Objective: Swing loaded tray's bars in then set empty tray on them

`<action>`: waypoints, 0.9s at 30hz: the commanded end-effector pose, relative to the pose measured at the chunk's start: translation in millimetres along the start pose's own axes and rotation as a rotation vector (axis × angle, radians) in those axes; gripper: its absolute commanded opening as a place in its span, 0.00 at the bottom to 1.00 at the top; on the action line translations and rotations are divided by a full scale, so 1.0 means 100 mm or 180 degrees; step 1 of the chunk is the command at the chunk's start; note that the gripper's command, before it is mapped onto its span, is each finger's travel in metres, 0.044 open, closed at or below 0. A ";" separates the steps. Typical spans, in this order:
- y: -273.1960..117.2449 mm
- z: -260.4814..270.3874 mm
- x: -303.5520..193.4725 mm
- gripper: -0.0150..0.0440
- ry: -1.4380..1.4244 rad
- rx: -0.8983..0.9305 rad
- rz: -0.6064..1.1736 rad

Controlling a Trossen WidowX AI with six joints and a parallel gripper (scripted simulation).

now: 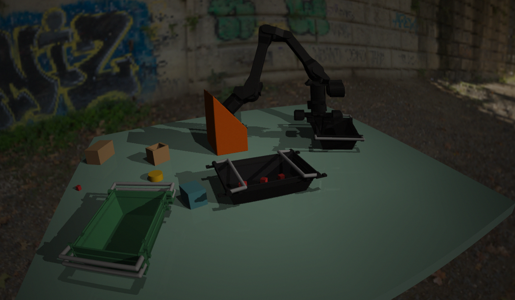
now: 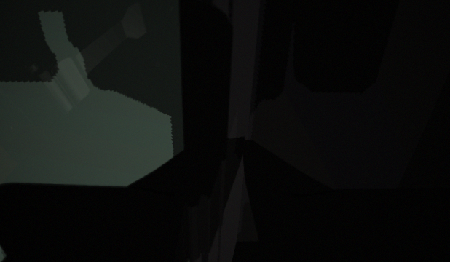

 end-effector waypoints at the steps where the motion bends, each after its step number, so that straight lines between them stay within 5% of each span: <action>1: 0.01 0.02 -0.01 0.36 0.0017 0.0042 0.0016; 10: -0.07 0.01 -0.02 0.26 0.0013 0.0047 0.0021; 27: -0.78 0.01 0.00 0.25 0.0009 0.0050 0.0031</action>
Point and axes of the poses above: the point midway between the two fingers, 35 mm back from their tips, its own y axis out along the fingers, its own z axis across the jaws, x = y × z, the point moved 7 cm from there along -y, back along the fingers, and after that the axes turned 13 degrees about y, right-handed, at the moved point
